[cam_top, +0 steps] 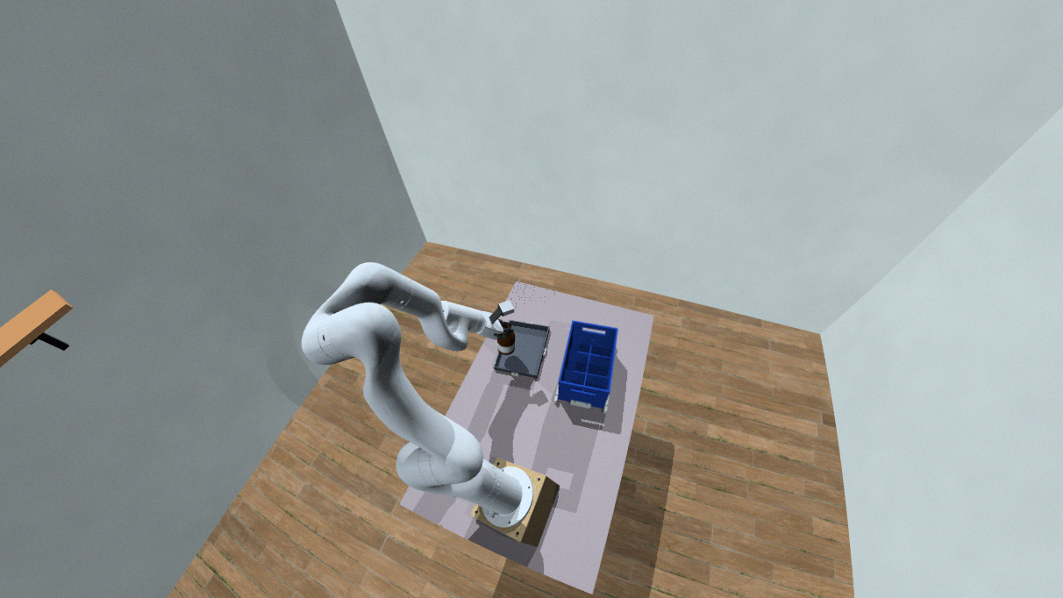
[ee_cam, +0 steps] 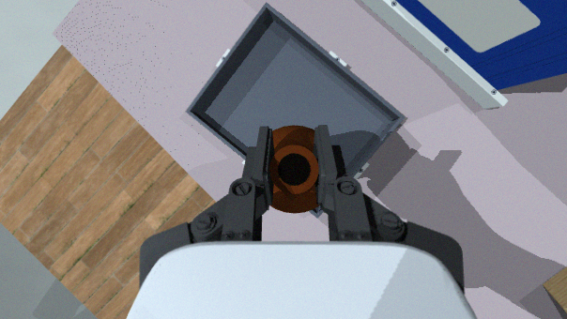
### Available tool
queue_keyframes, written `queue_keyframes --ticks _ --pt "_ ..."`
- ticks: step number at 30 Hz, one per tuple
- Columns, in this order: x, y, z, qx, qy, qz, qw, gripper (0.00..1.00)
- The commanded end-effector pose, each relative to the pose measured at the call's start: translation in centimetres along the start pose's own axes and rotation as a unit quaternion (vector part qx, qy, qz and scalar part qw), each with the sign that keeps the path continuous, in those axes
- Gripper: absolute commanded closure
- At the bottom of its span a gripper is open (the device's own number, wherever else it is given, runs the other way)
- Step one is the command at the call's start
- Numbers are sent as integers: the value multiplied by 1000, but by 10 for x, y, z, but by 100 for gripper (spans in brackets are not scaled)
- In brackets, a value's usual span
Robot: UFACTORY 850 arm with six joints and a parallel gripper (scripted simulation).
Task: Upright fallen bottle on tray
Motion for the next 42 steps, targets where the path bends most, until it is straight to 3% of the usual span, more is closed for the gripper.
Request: queue_keyframes --ticks 1,17,42 --pt "0 -1 -1 0 1 -1 1000 100" --pt "0 0 0 0 9 1 1000 100" --pt "-1 0 7 0 79 -1 997 100"
Point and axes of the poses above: the point where the finger pads meet when closed, its own x axis out along the fingers, its own y axis across the jaws, z = x × y, the point moved 4 cm from there along -x, back along the fingers, and after that the axes turned 2 degrees about x, right-handed, at the moved point
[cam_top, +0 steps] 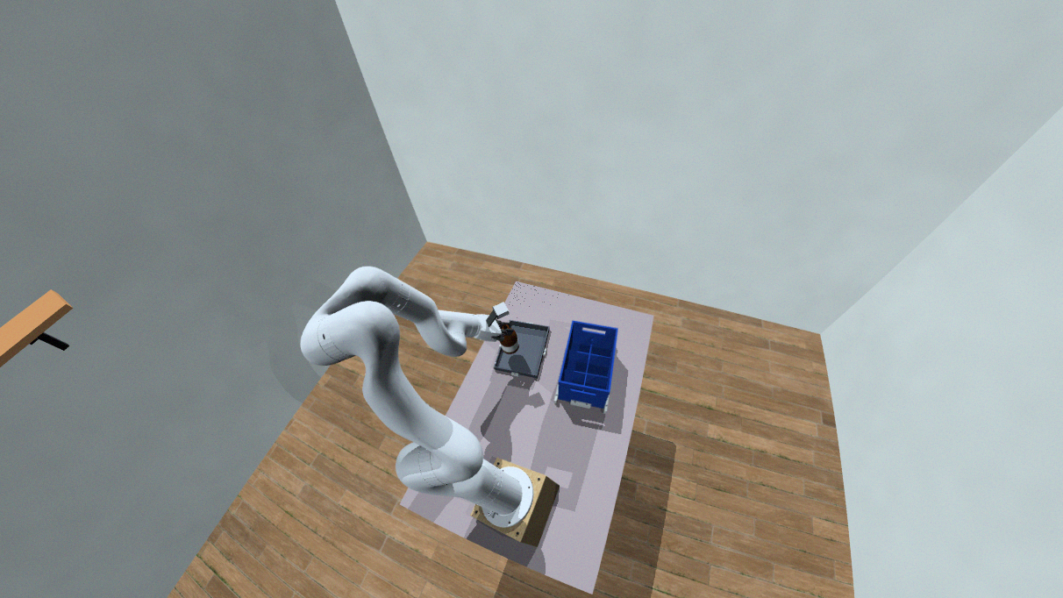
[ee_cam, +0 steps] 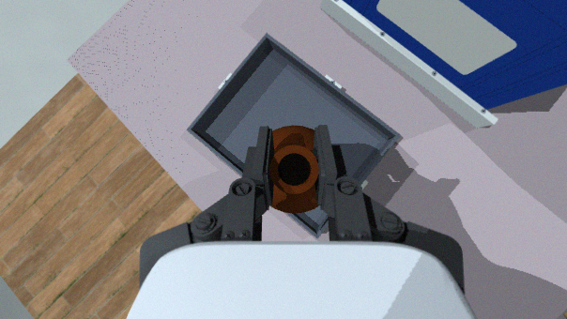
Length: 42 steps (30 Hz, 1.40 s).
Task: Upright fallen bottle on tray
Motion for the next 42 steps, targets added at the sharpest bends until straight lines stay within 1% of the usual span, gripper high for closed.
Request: queue_keyframes --ticks 1,10,30,38,42 --pt "-1 -1 0 1 9 -3 1000 100" --pt "-1 -2 0 1 16 -6 1000 100" --pt "-1 -2 1 1 18 -5 1000 100" --pt "-1 -1 1 1 27 -5 1000 100" --pt "-1 -1 2 1 37 -4 999 100"
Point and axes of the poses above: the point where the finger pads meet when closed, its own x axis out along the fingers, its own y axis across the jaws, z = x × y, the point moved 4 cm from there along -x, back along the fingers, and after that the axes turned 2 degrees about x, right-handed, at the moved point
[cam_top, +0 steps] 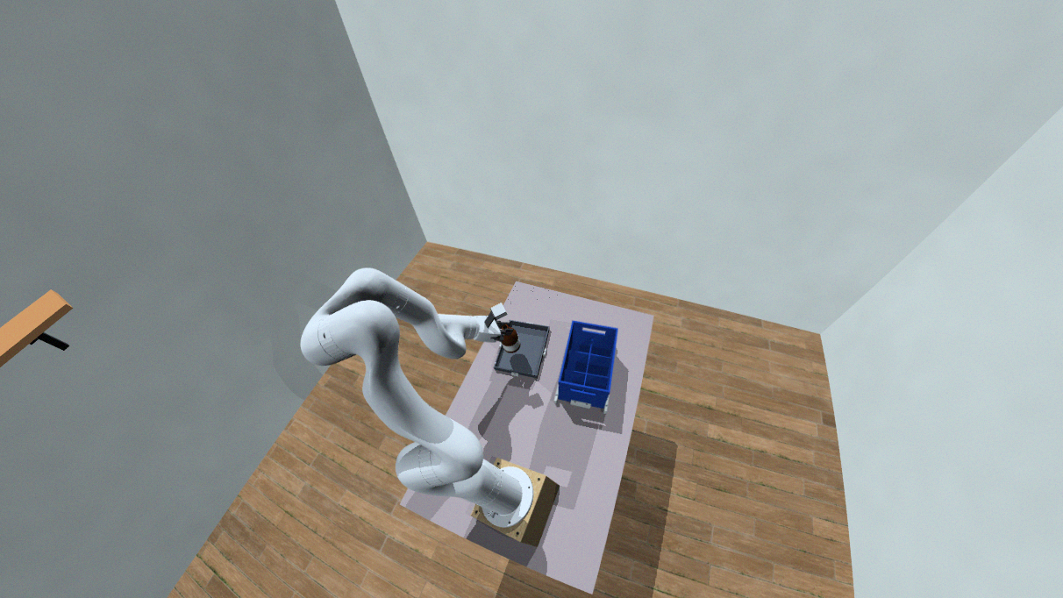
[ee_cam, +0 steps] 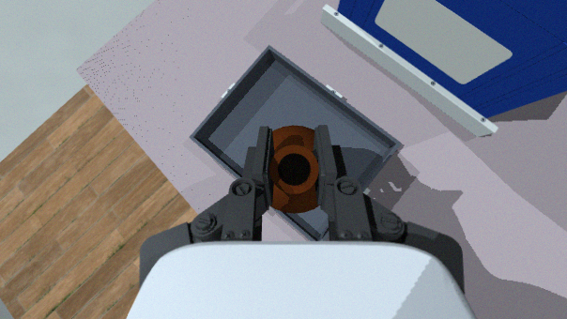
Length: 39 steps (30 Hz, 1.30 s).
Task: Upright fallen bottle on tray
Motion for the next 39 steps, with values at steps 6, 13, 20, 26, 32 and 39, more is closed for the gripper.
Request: queue_keyframes --ticks 6,13,20,26,32,39 --pt "0 0 2 0 27 0 1000 100" --pt "-1 0 3 0 45 -1 999 100" --pt "-1 -1 5 1 64 -4 998 100" --pt "-2 -1 6 1 72 -5 997 100" --pt "-2 -1 6 1 73 -5 997 100" --pt "-2 -1 6 1 73 -5 997 100"
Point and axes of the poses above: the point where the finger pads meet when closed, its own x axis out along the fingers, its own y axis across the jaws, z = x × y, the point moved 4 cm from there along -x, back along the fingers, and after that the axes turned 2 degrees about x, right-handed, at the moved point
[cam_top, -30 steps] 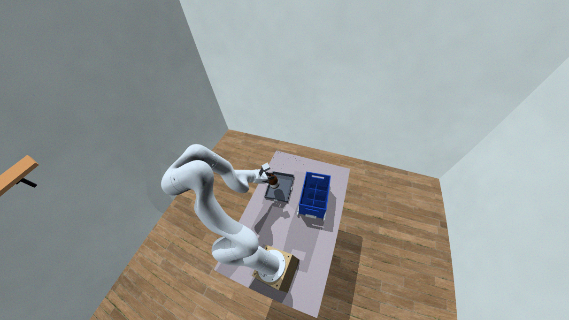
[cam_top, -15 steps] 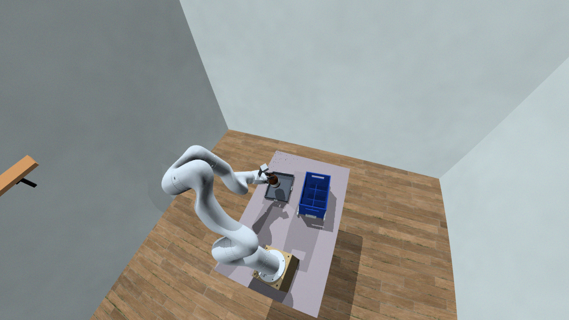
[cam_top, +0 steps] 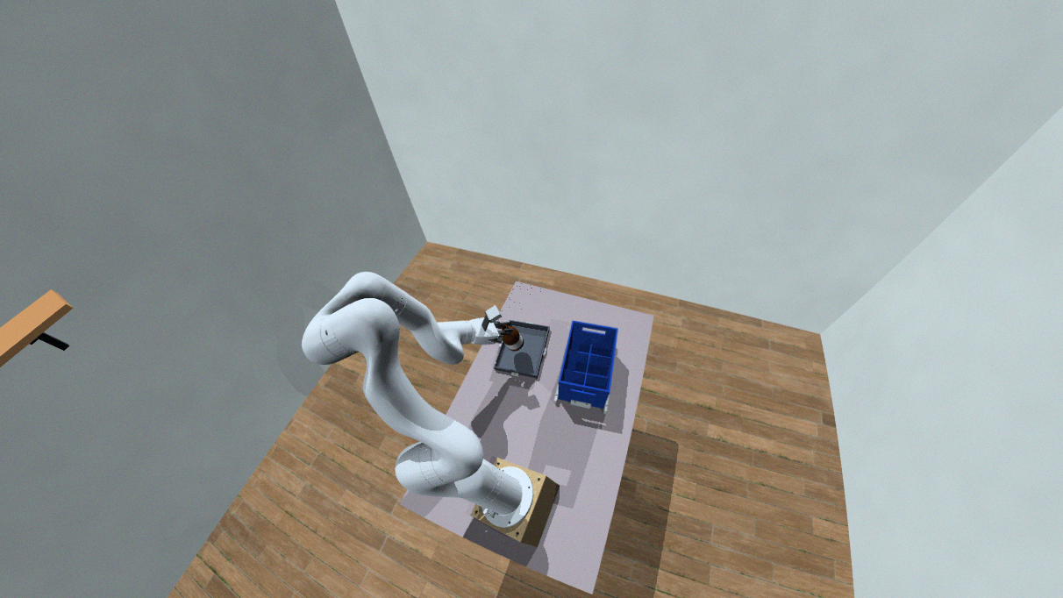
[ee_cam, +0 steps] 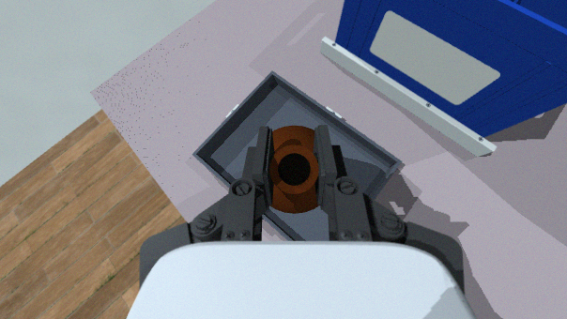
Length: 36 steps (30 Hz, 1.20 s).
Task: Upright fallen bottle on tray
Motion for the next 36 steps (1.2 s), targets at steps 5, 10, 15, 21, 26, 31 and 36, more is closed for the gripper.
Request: queue_keyframes --ticks 5,10,15,21,26,31,36 --pt "0 -1 -1 1 1 0 1000 100" --pt "0 -1 -1 1 2 0 1000 100" --pt "0 0 0 1 7 0 1000 100" --pt "0 0 1 1 22 0 1000 100" --pt "0 0 2 1 31 0 1000 100" --pt "0 0 4 1 49 0 999 100" --pt "0 0 5 1 66 -1 998 100"
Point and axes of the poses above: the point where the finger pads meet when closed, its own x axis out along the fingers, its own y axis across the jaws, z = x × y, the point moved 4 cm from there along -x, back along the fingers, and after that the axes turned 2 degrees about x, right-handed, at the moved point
